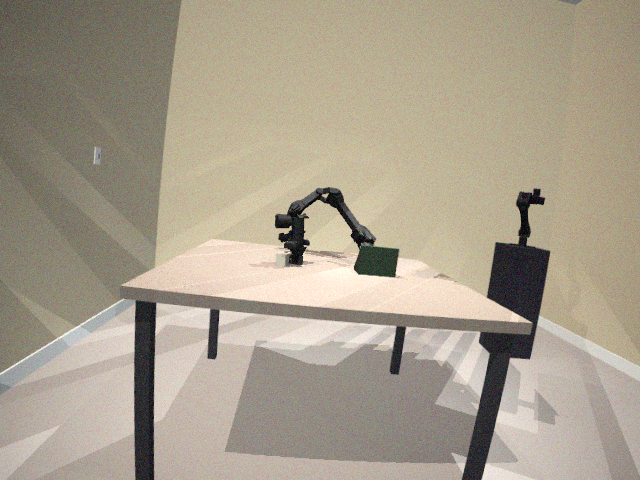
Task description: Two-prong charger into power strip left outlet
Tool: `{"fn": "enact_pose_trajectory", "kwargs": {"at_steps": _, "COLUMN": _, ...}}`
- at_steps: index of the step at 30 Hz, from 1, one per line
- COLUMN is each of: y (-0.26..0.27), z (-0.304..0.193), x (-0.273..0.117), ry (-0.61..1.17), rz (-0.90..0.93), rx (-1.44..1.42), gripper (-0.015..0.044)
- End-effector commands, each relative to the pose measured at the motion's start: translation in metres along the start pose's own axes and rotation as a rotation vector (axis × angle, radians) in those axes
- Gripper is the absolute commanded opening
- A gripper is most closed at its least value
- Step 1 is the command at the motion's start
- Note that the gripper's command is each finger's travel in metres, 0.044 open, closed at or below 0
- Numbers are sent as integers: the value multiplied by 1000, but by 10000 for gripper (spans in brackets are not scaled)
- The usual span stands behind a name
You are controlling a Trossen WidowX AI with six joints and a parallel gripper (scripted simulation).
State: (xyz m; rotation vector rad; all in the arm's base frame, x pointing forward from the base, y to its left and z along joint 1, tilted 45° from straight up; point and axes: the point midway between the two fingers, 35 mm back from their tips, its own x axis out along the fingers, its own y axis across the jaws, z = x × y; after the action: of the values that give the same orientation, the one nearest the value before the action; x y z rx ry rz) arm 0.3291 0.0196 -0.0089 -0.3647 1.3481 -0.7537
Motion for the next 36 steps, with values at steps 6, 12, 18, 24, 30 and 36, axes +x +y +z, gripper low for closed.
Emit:
{"fn": "enact_pose_trajectory", "kwargs": {"at_steps": 6, "y": 0, "z": 3, "x": -1, "ry": -10, "rz": 0, "rx": 1, "gripper": 0}}
{"fn": "enact_pose_trajectory", "kwargs": {"at_steps": 12, "y": 0, "z": 3, "x": 0, "ry": -10, "rz": 0, "rx": 1, "gripper": 0}}
{"fn": "enact_pose_trajectory", "kwargs": {"at_steps": 18, "y": 0, "z": 5, "x": 0, "ry": -10, "rz": 0, "rx": 1, "gripper": 0}}
{"fn": "enact_pose_trajectory", "kwargs": {"at_steps": 24, "y": 0, "z": 7, "x": -1, "ry": -10, "rz": 0, "rx": 1, "gripper": 0}}
{"fn": "enact_pose_trajectory", "kwargs": {"at_steps": 30, "y": 0, "z": 10, "x": -1, "ry": -10, "rz": 0, "rx": 2, "gripper": 0}}
{"fn": "enact_pose_trajectory", "kwargs": {"at_steps": 36, "y": 0, "z": 12, "x": -2, "ry": -10, "rz": 0, "rx": 2, "gripper": 0}}
